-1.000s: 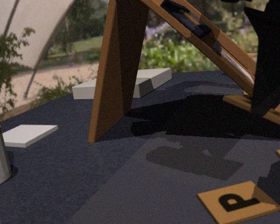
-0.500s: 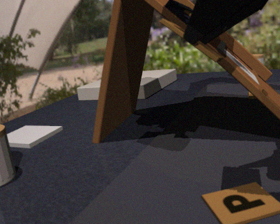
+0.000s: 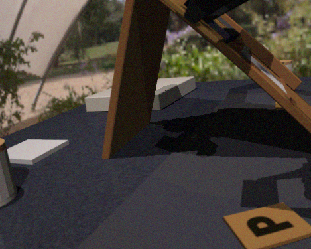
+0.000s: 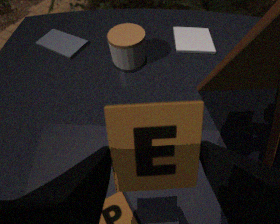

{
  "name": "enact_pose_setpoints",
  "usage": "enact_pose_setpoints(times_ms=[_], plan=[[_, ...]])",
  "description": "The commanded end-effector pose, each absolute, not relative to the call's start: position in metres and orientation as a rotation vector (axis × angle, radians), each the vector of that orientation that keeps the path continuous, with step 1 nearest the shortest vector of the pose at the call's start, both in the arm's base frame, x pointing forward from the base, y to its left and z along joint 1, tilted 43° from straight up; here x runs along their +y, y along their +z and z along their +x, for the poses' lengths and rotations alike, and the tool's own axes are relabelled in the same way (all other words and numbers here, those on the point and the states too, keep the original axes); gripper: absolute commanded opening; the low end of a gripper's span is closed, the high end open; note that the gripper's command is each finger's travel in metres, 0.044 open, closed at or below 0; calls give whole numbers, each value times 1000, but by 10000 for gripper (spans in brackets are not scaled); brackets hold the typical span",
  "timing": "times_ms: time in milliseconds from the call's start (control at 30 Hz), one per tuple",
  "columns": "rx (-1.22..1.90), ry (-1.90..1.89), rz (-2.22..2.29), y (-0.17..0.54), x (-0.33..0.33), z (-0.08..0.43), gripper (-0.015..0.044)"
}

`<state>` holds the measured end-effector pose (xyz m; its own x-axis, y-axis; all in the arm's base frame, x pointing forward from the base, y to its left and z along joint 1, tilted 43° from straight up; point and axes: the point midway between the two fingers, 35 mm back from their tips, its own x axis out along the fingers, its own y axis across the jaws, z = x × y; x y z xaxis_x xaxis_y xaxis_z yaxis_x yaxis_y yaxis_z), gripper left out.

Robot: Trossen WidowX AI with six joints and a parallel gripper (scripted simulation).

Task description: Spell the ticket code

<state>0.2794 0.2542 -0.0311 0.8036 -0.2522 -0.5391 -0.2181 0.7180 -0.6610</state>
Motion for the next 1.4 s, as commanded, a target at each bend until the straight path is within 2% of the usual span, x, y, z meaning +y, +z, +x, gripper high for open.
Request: enact_pose_setpoints(times_ms=[0,1367], plan=[[649,-20,-790,-30,254,280,0],[649,-21,-791,-17,241,284,0]])
